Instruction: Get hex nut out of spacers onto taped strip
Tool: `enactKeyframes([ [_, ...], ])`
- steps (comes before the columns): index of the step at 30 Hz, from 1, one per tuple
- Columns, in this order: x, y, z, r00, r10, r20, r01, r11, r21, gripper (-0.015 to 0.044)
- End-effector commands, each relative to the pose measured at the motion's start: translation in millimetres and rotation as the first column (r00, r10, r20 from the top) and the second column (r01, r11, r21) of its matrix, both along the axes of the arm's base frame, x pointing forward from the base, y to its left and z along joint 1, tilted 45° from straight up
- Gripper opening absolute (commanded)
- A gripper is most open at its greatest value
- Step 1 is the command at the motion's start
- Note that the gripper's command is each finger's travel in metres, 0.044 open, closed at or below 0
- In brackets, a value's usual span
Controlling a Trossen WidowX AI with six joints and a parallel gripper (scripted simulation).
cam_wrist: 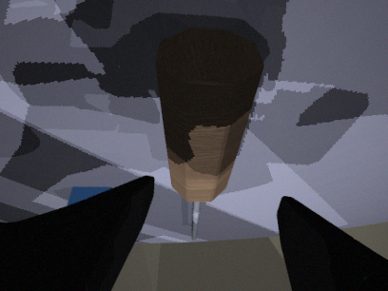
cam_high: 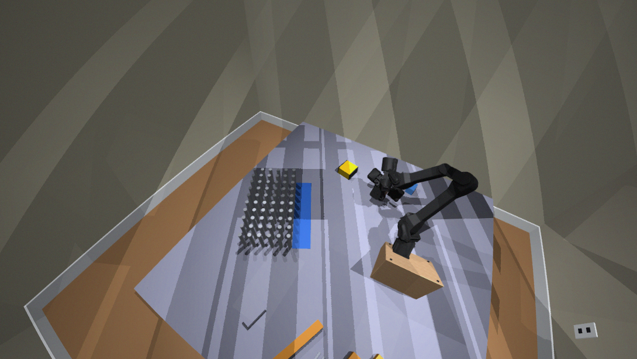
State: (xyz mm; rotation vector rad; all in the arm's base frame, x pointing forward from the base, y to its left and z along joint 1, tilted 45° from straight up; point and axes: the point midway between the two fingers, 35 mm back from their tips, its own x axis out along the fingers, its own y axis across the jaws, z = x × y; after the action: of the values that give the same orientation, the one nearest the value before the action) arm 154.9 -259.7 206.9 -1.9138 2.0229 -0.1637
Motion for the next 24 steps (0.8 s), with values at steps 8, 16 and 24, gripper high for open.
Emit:
enactKeyframes([
  [8,-1,-12,-16,1.000,0.002,-0.013,-0.002,1.000,0.005,0.0280],
  [16,-3,-21,-25,1.000,0.003,-0.014,-0.003,1.000,0.002,0.0280],
  [24,-4,-23,-28,1.000,0.003,-0.015,-0.003,1.000,0.001,0.0195],
])
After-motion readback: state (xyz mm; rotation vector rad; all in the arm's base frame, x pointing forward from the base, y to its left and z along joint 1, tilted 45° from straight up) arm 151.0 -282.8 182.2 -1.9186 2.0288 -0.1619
